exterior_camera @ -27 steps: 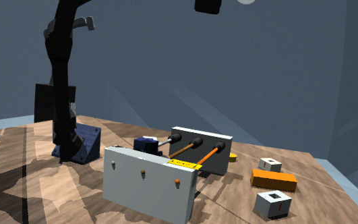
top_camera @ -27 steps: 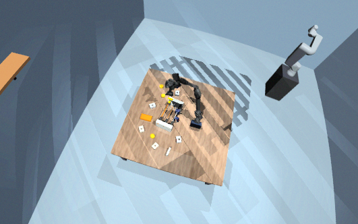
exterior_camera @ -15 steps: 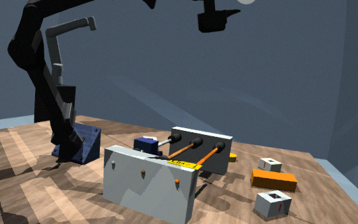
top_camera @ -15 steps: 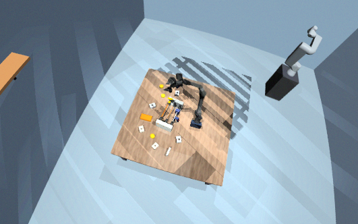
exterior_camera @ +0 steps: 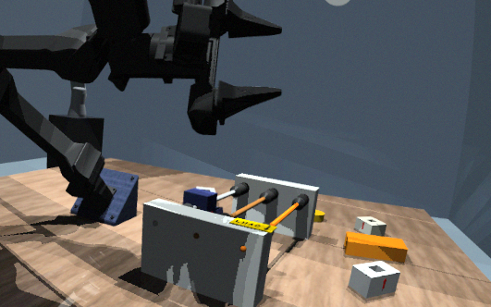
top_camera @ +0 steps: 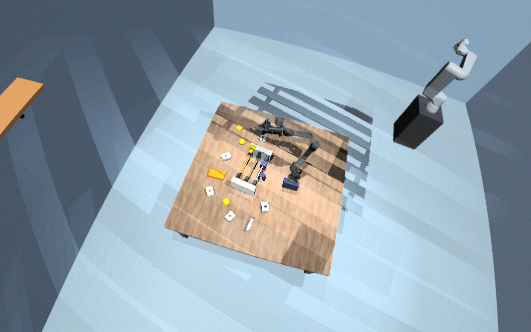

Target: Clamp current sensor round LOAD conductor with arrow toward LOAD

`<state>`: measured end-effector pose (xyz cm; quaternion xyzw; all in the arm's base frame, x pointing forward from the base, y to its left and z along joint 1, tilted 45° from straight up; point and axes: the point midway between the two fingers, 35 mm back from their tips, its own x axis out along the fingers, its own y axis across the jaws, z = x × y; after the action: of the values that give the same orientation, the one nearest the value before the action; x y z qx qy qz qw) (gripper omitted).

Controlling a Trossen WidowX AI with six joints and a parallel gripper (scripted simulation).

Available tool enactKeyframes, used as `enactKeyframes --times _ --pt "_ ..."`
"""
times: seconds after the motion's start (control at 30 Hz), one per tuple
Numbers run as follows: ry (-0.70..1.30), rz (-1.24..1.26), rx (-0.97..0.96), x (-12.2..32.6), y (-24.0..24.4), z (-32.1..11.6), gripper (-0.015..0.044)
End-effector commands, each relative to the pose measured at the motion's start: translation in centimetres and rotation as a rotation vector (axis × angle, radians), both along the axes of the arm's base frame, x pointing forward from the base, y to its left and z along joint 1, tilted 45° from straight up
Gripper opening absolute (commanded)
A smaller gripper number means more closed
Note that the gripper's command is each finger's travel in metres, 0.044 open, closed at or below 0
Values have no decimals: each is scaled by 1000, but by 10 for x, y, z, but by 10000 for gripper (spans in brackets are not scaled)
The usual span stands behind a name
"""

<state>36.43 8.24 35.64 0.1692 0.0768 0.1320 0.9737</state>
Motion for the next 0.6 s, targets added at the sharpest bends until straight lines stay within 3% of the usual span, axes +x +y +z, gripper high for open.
enactKeyframes --times 0.0,0.17,0.37,0.57 --pt "-102 -120 -146 -20 -40 -14 440" --pt "-201 -269 -328 -47 -81 -33 440" --pt "-190 -277 -331 -47 -82 -35 440" --pt "241 -375 -297 -14 -76 -83 440"
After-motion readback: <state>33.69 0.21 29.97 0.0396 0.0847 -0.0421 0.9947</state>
